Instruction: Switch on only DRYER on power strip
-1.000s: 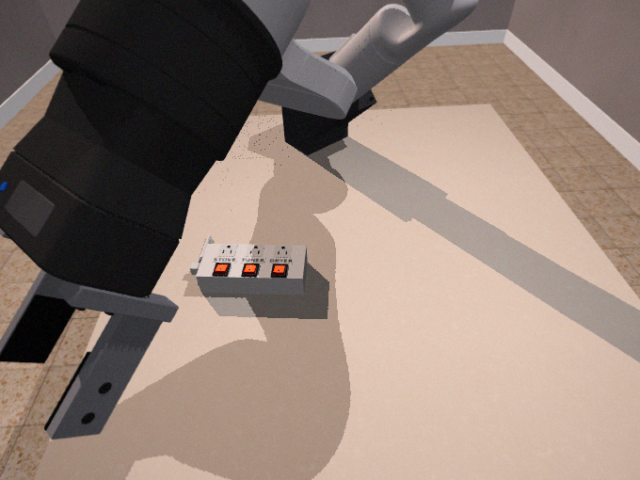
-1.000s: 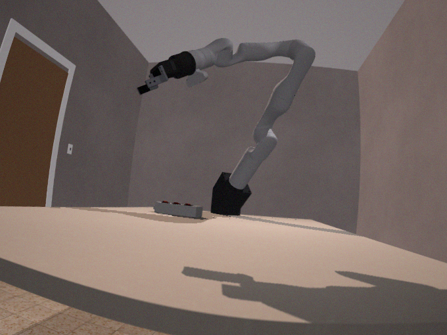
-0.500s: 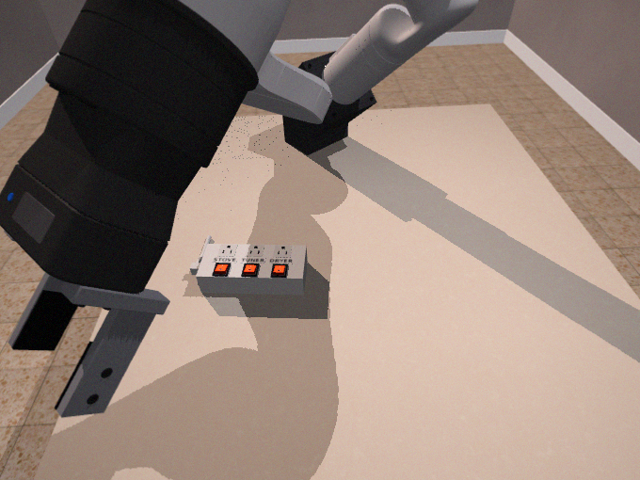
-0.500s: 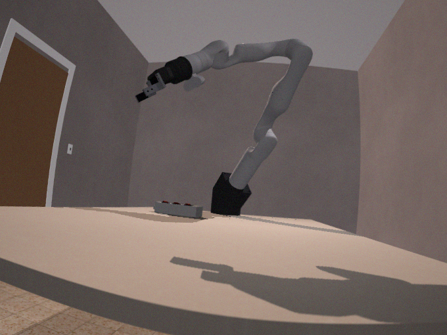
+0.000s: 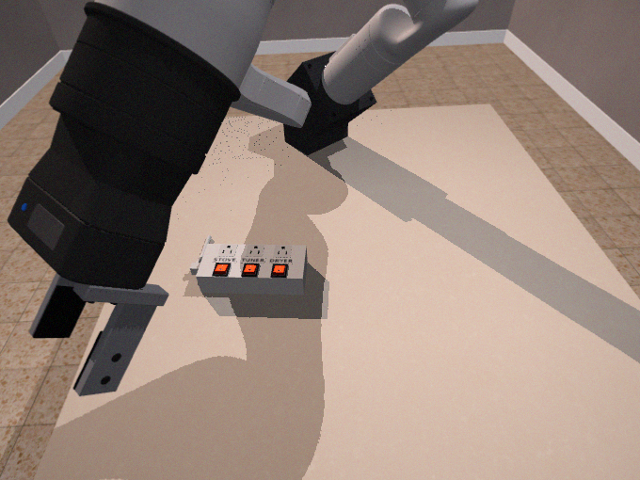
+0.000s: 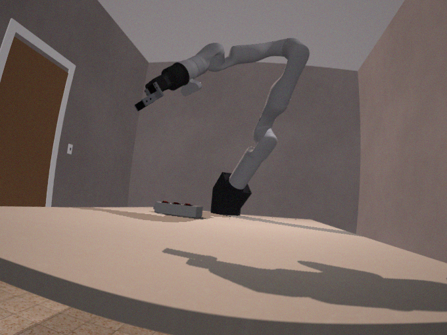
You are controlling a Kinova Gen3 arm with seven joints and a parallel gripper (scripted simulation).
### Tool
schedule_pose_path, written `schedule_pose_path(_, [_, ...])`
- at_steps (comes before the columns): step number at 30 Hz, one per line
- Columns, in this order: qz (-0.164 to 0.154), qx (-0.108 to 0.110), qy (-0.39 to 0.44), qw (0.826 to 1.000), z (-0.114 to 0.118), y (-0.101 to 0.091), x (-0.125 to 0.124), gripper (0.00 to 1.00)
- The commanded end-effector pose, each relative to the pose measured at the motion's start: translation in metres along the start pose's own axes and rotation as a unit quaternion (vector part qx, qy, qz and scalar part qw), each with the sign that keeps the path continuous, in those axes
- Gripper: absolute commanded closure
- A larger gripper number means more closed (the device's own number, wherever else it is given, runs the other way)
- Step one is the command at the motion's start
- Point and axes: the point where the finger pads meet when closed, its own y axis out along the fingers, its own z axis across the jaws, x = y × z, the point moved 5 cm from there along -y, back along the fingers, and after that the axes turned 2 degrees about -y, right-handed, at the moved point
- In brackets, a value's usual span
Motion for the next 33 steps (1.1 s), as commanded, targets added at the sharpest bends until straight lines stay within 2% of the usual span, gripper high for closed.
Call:
schedule_pose_path(1, [0.002,-0.004,-0.004,1.0,-0.007,-0.001,-0.001,0.0])
schedule_pose_path(2, [0.002,-0.004,-0.004,1.0,-0.007,-0.001,-0.001,0.0])
schedule_pose_path(3, [0.017,-0.007,-0.009,1.0,-0.017,0.001,-0.01,0.0])
schedule_pose_path(10, [0.017,-0.007,-0.009,1.0,-0.017,0.001,-0.01,0.0])
schedule_pose_path(11, [0.033,-0.009,-0.013,0.999,-0.027,0.003,-0.02,0.0])
schedule_pose_path(19, [0.033,-0.009,-0.013,0.999,-0.027,0.003,-0.02,0.0])
schedule_pose_path(20, [0.048,-0.01,-0.018,0.999,-0.037,0.005,-0.03,0.0])
schedule_pose_path(27, [0.048,-0.01,-0.018,0.999,-0.037,0.005,-0.03,0.0])
schedule_pose_path(28, [0.064,-0.012,-0.022,0.998,-0.046,0.007,-0.04,0.0])
schedule_pose_path(33, [0.064,-0.012,-0.022,0.998,-0.046,0.007,-0.04,0.0])
